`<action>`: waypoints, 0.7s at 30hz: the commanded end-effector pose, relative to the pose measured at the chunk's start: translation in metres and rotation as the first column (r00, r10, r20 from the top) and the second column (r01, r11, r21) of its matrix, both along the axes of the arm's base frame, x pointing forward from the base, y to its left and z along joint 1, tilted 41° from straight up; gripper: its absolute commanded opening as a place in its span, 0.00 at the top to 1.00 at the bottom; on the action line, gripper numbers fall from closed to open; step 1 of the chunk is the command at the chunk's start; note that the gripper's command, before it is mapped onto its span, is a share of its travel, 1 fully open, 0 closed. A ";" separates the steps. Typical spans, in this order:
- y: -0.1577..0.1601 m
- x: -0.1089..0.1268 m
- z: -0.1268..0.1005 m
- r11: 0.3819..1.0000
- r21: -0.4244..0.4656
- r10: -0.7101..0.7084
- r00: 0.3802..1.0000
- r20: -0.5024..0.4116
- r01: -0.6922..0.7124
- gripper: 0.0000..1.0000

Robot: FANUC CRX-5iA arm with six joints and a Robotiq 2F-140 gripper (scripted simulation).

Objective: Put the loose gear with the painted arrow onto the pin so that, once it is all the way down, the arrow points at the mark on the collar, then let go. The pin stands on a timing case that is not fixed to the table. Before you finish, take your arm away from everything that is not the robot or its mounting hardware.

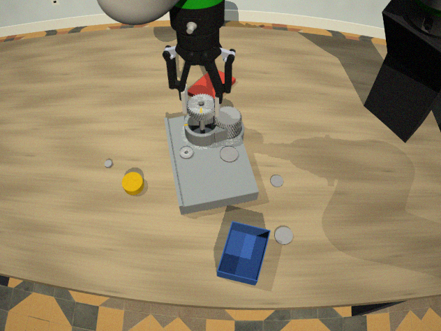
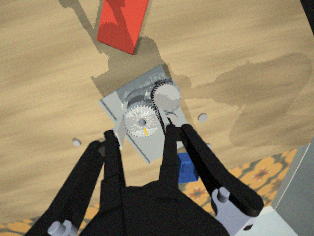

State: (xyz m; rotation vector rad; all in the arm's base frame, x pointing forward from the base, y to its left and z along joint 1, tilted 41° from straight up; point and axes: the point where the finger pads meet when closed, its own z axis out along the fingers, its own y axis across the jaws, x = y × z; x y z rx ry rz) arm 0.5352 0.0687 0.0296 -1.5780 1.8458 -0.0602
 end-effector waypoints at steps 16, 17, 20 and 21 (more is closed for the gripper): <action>0.000 0.000 0.000 0.937 0.177 -0.272 0.946 -0.178 0.302 1.00; 0.000 0.000 0.000 0.937 0.177 -0.272 0.946 -0.178 0.302 1.00; 0.000 0.000 0.000 0.929 0.185 -0.285 0.940 -0.189 0.319 1.00; 0.000 0.000 0.000 0.926 0.188 -0.291 0.937 -0.194 0.326 1.00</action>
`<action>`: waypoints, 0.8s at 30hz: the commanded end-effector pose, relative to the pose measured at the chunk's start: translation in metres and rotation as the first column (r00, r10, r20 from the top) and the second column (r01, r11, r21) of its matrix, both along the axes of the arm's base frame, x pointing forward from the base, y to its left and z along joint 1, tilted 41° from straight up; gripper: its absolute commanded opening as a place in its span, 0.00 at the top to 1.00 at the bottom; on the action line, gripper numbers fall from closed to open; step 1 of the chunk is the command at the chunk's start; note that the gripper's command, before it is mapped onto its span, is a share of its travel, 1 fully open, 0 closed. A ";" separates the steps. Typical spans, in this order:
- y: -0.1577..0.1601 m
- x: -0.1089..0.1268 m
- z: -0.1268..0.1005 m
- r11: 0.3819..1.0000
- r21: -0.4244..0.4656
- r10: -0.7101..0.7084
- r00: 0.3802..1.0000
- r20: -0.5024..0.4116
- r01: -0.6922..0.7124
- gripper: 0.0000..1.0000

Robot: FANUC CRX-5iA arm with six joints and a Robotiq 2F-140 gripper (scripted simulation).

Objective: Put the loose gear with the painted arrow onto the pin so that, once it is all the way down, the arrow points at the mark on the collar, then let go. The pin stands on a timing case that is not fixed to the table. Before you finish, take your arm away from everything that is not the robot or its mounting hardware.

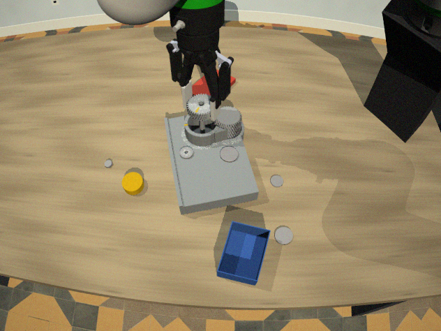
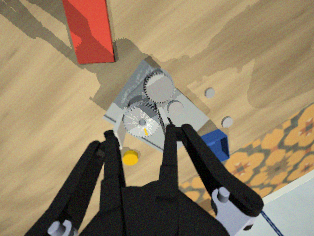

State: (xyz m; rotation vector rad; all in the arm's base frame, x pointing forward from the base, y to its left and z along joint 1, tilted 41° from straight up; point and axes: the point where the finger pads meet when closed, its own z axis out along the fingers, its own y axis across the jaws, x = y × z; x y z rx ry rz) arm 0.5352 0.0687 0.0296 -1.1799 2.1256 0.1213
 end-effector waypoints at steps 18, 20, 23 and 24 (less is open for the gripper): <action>0.000 0.000 0.000 0.999 0.030 -0.045 0.999 -0.024 0.045 1.00; 0.000 0.000 0.000 0.999 0.030 -0.045 0.999 -0.024 0.045 1.00; 0.000 0.000 0.000 0.999 0.030 -0.045 0.999 -0.024 0.045 1.00; 0.000 0.000 0.000 0.999 0.030 -0.045 0.999 -0.024 0.045 1.00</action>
